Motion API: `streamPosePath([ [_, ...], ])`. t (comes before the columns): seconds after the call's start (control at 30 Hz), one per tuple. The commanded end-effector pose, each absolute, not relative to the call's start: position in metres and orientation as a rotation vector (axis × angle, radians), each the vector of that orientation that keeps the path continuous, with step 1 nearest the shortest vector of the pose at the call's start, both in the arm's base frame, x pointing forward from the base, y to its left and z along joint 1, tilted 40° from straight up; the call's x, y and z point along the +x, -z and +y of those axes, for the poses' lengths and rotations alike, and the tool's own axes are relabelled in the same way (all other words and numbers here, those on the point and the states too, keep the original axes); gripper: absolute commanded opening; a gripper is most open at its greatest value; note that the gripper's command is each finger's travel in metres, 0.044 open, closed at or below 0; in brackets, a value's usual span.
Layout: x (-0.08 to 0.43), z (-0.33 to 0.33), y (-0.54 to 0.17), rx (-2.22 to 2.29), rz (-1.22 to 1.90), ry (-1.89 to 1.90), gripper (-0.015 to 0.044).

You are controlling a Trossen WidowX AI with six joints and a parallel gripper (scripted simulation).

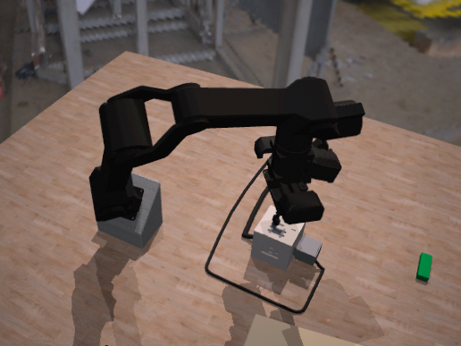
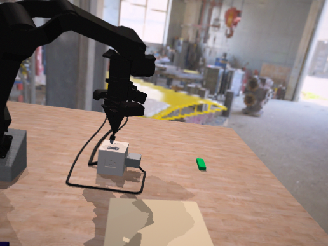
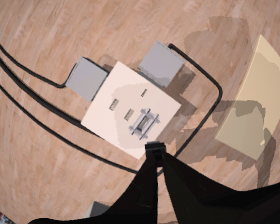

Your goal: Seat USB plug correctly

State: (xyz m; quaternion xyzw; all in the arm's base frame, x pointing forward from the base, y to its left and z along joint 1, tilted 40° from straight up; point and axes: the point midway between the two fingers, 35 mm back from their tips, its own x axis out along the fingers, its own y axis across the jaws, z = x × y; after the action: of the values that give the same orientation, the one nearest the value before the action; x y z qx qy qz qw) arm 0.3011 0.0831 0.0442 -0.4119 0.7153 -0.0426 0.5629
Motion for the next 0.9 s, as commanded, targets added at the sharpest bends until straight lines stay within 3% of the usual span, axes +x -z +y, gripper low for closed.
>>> streamPosePath([
  [0.0,0.3011,0.0832,-0.044,-1.041,1.701,0.019,0.0],
  [0.87,0.3011,0.0831,-0.044,-1.528,1.743,-0.596,0.0],
])
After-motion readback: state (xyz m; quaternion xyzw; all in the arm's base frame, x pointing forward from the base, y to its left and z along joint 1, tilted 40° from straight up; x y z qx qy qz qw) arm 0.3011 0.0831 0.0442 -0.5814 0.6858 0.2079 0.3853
